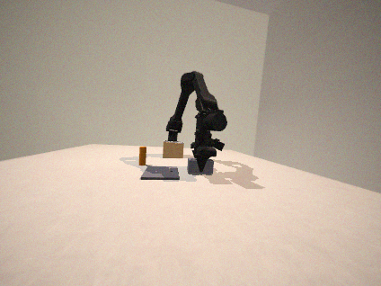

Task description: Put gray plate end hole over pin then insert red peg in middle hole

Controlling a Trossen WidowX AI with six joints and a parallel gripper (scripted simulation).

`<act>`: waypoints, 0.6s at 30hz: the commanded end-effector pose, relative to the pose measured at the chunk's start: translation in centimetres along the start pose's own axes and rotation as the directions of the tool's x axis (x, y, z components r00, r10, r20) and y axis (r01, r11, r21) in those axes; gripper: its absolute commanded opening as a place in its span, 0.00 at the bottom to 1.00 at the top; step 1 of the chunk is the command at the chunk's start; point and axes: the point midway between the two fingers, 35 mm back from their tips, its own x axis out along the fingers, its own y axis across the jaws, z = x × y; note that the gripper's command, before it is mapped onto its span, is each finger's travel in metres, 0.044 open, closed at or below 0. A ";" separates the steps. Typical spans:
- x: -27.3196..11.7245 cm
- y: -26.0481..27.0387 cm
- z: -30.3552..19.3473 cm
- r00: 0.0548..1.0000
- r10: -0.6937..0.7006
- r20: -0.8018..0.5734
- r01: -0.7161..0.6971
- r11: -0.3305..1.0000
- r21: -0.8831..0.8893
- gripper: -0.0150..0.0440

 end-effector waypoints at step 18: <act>-6.9 -1.2 0.1 1.000 -0.018 0.001 0.018 1.000 0.001 0.25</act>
